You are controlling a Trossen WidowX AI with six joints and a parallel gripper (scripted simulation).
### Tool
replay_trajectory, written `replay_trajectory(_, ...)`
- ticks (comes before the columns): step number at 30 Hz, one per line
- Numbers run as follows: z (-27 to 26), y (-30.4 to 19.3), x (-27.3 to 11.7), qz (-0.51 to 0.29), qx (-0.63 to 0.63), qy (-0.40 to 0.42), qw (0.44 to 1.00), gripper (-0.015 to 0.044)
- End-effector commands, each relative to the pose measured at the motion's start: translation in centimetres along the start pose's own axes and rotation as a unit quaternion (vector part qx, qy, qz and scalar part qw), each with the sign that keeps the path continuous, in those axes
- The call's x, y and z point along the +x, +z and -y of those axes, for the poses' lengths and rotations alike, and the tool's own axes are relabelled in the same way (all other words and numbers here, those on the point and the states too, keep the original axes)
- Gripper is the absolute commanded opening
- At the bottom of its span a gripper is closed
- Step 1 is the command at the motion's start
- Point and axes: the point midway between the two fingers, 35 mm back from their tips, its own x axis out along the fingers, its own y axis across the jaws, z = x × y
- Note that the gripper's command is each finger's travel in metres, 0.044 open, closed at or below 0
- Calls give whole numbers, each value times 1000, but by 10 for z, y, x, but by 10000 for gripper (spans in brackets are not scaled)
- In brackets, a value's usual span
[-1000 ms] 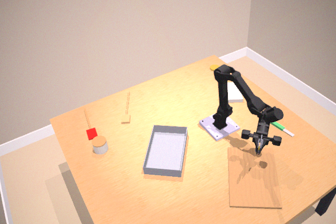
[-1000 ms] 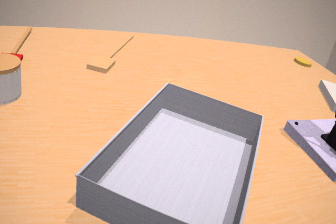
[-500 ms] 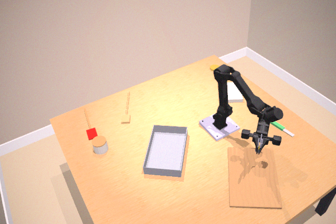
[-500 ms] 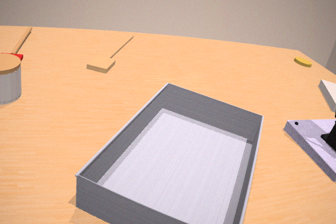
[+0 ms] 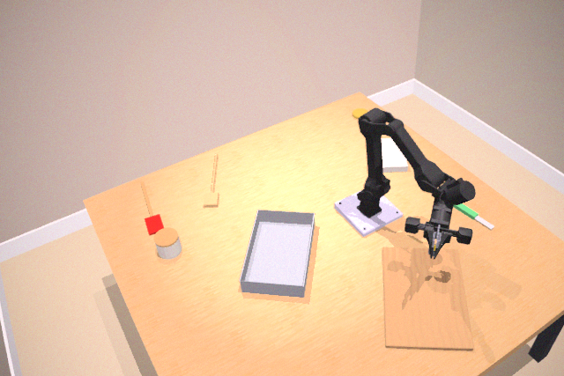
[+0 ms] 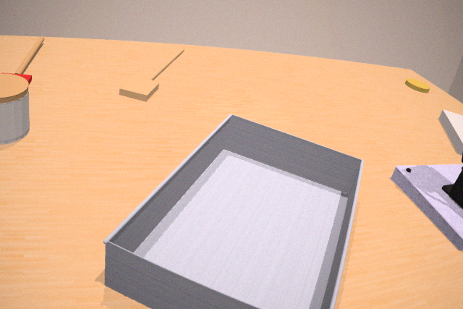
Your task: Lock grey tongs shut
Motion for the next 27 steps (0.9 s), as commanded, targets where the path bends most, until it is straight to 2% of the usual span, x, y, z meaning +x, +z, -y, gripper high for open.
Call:
replay_trajectory(1,0,-2,1,0,-2,2,1000,-150)
replay_trajectory(27,23,-6,37,198,-60,-13,978,-150)
